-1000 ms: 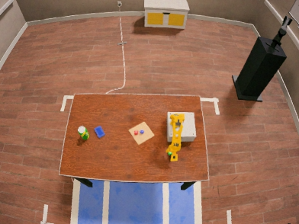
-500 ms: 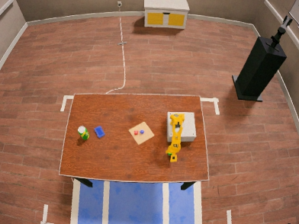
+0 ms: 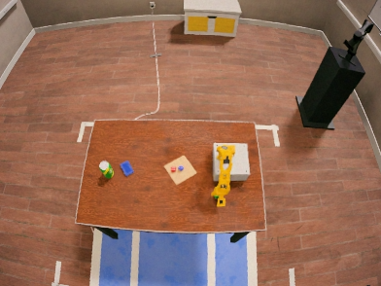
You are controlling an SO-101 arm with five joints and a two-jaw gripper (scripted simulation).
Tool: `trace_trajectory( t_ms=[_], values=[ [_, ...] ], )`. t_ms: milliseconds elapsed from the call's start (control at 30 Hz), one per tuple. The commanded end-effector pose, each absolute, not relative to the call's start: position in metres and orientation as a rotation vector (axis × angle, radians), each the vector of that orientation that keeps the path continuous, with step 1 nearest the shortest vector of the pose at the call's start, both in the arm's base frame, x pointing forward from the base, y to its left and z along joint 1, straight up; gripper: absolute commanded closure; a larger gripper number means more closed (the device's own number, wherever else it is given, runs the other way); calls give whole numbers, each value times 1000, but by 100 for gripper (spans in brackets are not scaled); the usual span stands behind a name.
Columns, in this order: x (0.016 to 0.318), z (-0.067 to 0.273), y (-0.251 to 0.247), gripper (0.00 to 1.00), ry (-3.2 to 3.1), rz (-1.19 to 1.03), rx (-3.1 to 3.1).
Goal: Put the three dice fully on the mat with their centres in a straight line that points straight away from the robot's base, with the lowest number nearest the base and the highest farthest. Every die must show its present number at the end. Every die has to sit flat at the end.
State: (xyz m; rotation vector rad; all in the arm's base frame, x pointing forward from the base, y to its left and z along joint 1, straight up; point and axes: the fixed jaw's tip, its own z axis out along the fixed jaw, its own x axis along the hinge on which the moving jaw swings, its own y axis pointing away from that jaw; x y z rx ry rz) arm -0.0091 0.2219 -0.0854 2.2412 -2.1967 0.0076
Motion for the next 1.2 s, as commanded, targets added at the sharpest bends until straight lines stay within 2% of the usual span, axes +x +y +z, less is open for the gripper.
trace_trajectory(
  t_ms=[0, 1167],
  values=[
    [-11, -88, 223, 69, -2199, 3, 2241],
    [-1, -88, 223, 87, -2199, 3, 2241]
  ],
)
